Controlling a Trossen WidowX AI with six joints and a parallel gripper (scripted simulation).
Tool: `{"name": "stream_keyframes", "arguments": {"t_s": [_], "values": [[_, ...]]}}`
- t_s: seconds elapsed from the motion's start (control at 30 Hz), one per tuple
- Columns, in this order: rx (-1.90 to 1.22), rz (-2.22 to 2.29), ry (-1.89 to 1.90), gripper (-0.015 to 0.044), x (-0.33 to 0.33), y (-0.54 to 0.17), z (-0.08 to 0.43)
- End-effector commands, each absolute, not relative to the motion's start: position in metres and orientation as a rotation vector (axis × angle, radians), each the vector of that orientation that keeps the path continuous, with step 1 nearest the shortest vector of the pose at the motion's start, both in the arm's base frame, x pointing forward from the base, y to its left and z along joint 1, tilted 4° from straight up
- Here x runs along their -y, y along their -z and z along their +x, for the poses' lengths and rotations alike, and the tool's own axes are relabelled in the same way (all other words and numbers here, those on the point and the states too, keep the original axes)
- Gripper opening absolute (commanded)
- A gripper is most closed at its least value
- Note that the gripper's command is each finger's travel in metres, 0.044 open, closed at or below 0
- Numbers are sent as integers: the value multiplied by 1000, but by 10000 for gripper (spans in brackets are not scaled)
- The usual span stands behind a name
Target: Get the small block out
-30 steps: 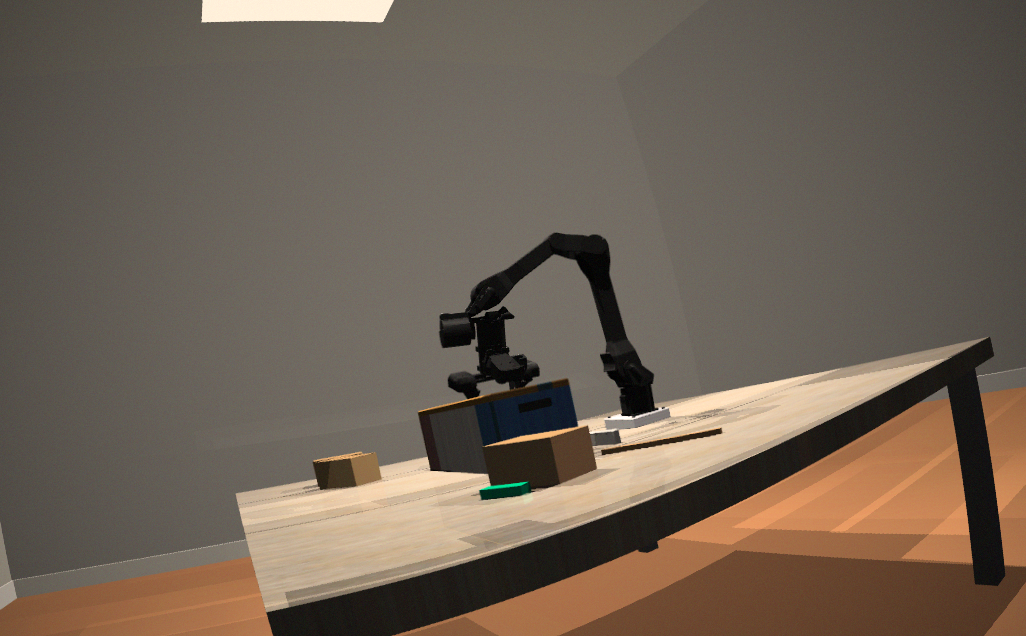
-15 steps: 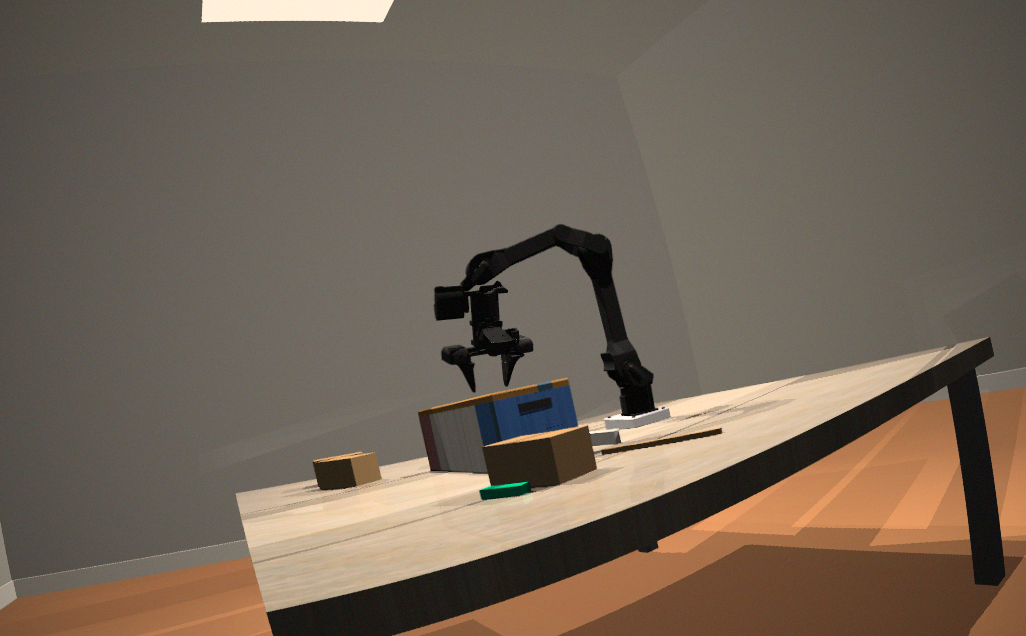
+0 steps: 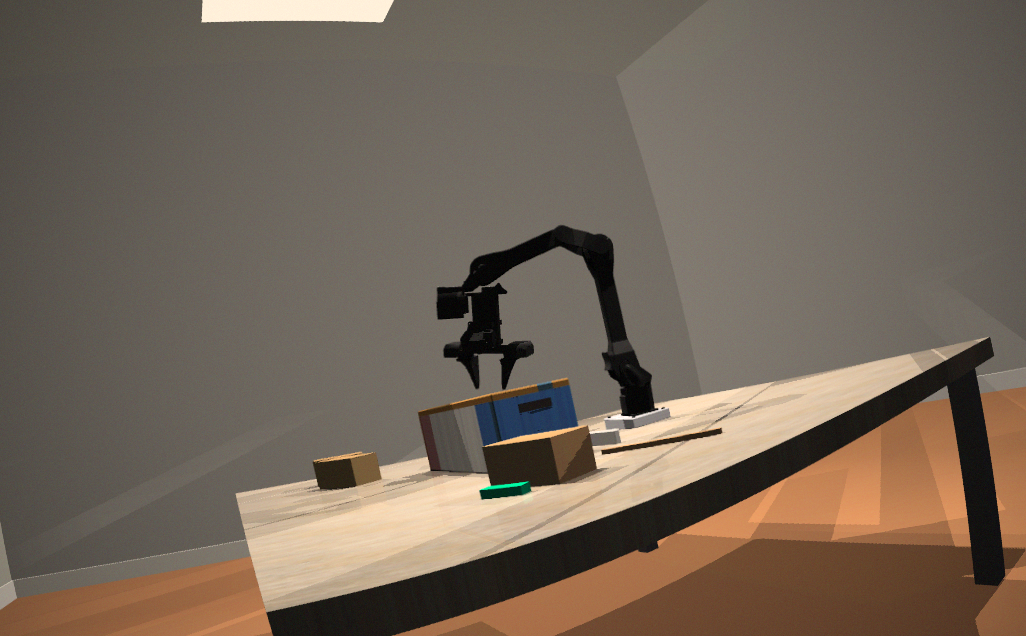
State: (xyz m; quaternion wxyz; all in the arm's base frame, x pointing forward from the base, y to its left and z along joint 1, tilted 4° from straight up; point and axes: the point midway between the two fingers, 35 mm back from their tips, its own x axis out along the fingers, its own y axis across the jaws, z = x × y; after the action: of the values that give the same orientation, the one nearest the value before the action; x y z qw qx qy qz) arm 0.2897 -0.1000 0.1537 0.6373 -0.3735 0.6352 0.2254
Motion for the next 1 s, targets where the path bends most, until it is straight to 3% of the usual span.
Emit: {"name": "stream_keyframes", "arguments": {"t_s": [0.0,0.17,0.97], "values": [[-1428,-234,-34,285,105,-156,284],[-1361,224,279,285,108,-156,280],[-969,1469,1033,285,117,-160,271]]}}
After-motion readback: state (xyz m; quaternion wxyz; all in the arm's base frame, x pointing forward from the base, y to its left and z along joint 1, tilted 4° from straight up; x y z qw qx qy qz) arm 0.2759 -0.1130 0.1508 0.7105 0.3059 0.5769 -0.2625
